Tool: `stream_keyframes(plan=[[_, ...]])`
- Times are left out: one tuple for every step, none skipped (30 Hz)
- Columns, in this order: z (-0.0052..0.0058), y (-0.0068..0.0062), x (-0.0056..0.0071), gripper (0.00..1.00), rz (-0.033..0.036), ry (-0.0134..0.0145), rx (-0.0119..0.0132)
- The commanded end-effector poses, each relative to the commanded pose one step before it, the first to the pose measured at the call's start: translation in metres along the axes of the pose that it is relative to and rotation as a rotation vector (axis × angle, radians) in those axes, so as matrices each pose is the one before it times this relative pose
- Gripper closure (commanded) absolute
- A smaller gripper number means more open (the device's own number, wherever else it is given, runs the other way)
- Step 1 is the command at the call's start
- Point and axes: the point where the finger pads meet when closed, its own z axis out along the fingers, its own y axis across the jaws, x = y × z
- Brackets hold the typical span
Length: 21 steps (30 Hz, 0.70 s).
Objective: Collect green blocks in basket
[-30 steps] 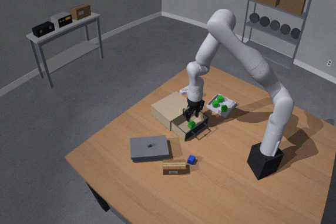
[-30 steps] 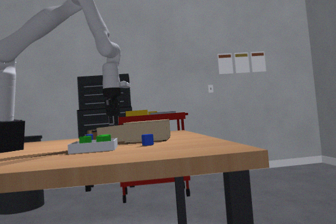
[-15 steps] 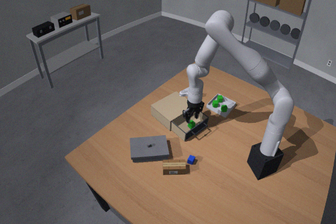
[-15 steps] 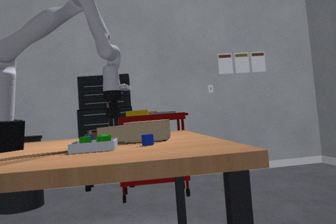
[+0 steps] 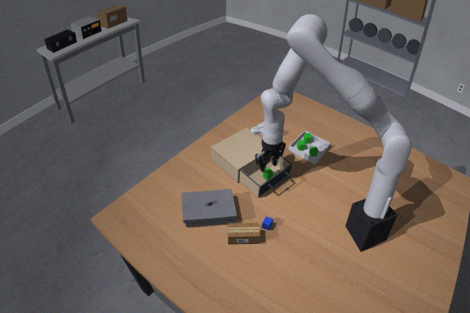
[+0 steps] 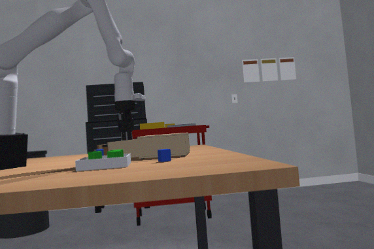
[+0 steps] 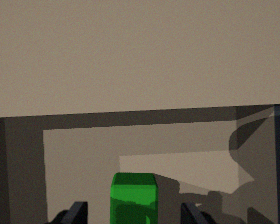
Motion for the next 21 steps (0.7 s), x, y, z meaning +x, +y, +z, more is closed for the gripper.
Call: stream_keyframes(plan=[[-0.00062,-0.00027,0.00056,0.37,-0.00015,0.00141,0.00074],[0.00000,-0.00002,0.00004,0.37,0.00000,0.00000,0.00000],[0.00000,-0.00001,0.00002,0.37,0.00000,0.00000,0.00000],[0.00000,0.00000,0.00001,0.37,0.00000,0.00000,0.00000],[0.00000,0.00000,0.00000,0.37,0.00000,0.00000,0.00000],[0.00000,0.00000,0.00000,0.37,0.00000,0.00000,0.00000],[0.00000,0.00000,0.00000,0.37,0.00000,0.00000,0.00000],[0.00000,0.00000,0.00000,0.37,0.00000,0.00000,0.00000],[0.00000,0.00000,0.00000,0.37,0.00000,0.00000,0.00000],[0.00001,0.00000,0.00000,0.37,0.00000,0.00000,0.00000],[0.00004,0.00000,0.00000,0.37,0.00000,0.00000,0.00000],[0.00007,0.00000,0.00000,0.37,0.00000,0.00000,0.00000],[0.00011,0.00000,0.00000,0.37,0.00000,0.00000,0.00000],[0.00016,0.00000,0.00000,0.37,0.00000,0.00000,0.00000],[0.00021,0.00000,0.00000,0.37,0.00000,0.00000,0.00000],[0.00027,0.00000,0.00000,0.37,0.00000,0.00000,0.00000],[0.00000,0.00000,0.00000,0.37,0.00000,0.00000,0.00000],[0.00000,0.00000,0.00000,0.37,0.00000,0.00000,0.00000],[0.00034,0.00000,0.00000,0.37,0.00000,0.00000,0.00000],[0.00040,0.00000,0.00000,0.37,0.00000,0.00000,0.00000],[0.00048,0.00000,0.00000,0.37,0.00000,0.00000,0.00000]])
